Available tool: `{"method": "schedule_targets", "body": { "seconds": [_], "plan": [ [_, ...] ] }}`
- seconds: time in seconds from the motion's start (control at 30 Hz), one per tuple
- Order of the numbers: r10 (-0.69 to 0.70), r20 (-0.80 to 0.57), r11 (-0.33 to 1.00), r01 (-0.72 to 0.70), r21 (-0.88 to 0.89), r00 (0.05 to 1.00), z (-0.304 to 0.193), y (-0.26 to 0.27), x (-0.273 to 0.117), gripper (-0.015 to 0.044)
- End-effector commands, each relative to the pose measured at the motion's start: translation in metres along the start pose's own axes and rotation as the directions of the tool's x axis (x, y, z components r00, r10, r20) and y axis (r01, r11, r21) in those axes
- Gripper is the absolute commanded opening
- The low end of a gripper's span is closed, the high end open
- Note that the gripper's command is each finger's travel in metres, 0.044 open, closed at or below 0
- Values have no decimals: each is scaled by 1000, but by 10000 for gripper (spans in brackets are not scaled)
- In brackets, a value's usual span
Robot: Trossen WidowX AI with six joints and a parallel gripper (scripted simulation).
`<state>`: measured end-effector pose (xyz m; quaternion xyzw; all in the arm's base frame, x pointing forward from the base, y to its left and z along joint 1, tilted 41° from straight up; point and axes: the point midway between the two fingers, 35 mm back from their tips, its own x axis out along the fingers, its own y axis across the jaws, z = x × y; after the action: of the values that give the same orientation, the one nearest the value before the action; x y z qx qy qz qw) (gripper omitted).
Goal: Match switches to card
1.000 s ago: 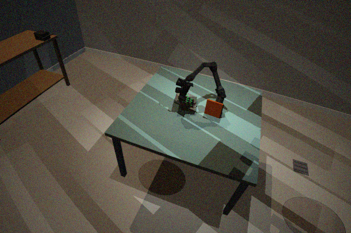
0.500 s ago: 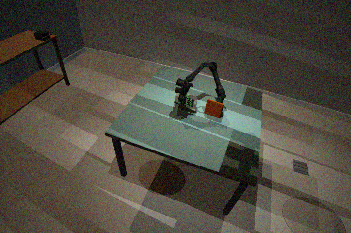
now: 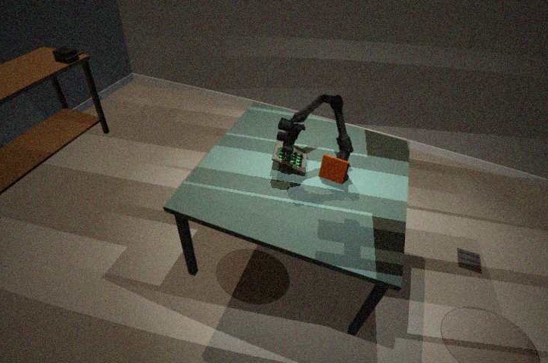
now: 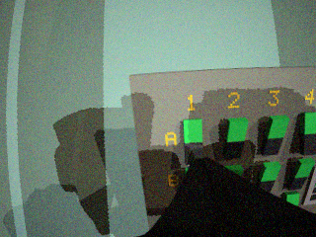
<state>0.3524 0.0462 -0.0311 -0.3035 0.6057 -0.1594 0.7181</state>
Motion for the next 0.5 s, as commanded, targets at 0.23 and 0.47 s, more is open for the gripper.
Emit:
{"method": "schedule_targets", "body": {
  "seconds": [0.23,0.47],
  "plan": [
    [-2,18,1000,2,7,1000,-26,-25,-23,0],
    [-3,16,1000,3,6,1000,-38,-33,-20,0]
  ]
}}
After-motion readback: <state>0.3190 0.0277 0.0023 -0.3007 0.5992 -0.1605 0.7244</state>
